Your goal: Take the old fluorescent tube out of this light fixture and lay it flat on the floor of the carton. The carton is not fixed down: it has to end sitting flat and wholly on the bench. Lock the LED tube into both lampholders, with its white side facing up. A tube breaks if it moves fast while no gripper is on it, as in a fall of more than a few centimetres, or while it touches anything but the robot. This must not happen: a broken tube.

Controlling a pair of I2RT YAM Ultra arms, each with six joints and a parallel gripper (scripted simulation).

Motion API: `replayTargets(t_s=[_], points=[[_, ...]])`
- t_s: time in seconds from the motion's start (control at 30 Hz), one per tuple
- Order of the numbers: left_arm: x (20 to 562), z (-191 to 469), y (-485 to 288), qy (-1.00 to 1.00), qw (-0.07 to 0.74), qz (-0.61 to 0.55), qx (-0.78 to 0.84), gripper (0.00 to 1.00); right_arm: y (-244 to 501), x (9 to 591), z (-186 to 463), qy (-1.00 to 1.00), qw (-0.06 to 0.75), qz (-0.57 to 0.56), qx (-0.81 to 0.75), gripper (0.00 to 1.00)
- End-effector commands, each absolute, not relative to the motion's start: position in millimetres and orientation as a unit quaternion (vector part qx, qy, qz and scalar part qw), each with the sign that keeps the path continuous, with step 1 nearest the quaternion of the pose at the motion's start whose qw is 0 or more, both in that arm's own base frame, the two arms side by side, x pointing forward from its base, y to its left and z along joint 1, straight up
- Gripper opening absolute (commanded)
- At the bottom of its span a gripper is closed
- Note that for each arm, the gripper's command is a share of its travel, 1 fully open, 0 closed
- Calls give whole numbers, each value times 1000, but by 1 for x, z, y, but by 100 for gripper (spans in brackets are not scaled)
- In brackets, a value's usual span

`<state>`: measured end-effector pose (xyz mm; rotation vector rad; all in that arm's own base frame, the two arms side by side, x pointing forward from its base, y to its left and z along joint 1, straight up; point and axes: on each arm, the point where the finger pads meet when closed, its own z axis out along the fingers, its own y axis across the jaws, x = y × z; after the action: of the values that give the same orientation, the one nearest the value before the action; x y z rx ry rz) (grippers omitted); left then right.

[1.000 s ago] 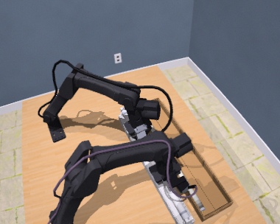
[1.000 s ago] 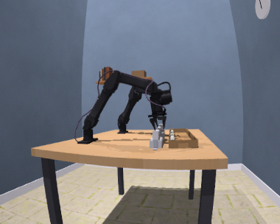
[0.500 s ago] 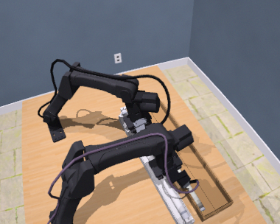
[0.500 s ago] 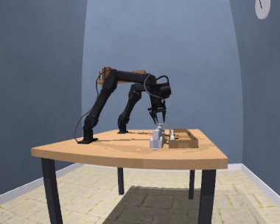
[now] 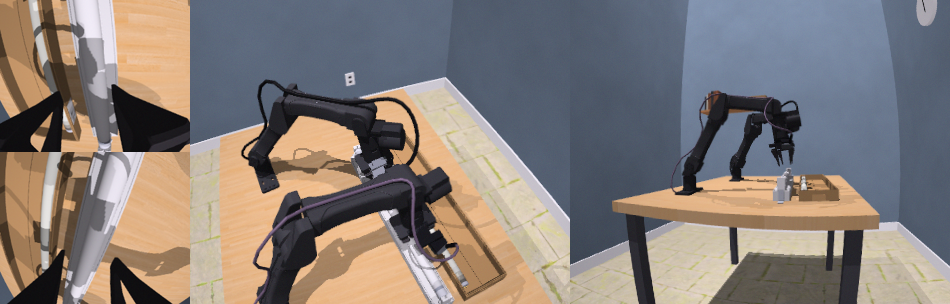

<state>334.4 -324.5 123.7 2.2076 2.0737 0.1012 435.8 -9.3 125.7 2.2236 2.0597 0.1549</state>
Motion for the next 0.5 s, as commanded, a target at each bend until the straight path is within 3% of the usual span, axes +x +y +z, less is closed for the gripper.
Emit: replayTargets(t_s=[0.0, 0.47], points=[[330, 133, -322, 686, 57, 34, 724, 49, -4, 435, 144, 678, 66, 65, 729, 49], [344, 130, -337, 675, 123, 92, 722, 49, -14, 451, 136, 666, 125, 106, 728, 49]])
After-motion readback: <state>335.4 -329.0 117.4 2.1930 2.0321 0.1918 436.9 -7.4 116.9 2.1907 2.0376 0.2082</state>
